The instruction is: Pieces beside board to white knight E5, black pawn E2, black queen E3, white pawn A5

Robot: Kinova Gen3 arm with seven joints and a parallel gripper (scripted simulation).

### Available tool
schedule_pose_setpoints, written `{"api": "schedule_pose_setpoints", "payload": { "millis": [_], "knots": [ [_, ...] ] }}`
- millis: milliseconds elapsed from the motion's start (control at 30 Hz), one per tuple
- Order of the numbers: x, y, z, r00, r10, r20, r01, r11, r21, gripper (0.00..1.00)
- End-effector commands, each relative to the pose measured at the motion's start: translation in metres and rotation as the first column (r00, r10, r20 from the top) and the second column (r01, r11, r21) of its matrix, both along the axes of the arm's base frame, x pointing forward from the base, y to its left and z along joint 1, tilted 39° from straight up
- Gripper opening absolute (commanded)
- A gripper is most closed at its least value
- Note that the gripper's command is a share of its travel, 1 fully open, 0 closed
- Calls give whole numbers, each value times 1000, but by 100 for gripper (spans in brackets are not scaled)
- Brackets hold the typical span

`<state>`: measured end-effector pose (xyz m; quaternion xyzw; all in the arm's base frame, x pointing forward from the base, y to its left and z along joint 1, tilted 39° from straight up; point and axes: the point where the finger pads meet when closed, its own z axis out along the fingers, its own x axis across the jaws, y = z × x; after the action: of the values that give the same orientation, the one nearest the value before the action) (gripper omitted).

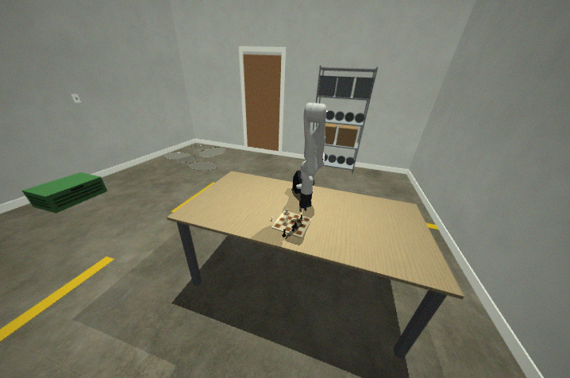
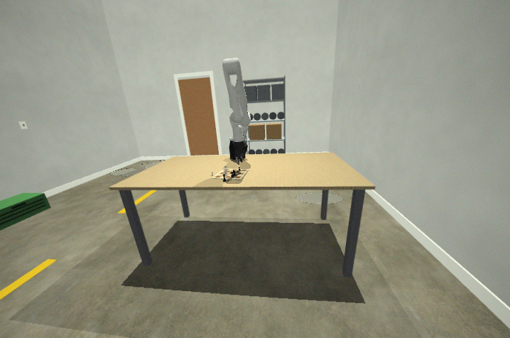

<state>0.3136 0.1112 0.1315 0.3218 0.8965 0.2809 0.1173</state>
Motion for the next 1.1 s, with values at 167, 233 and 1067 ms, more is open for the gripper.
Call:
{"api": "schedule_pose_setpoints", "payload": {
  "millis": [167, 233, 1067],
  "knots": [
    [-3, -10, 7, 998, -34, 51, 34, 999, 0, 68],
    [-3, -11, 9, 998, -35, 53, 35, 999, -2, 68],
    [-11, -16, 17, 998, -37, 51, 37, 999, 5, 68]
  ]
}}
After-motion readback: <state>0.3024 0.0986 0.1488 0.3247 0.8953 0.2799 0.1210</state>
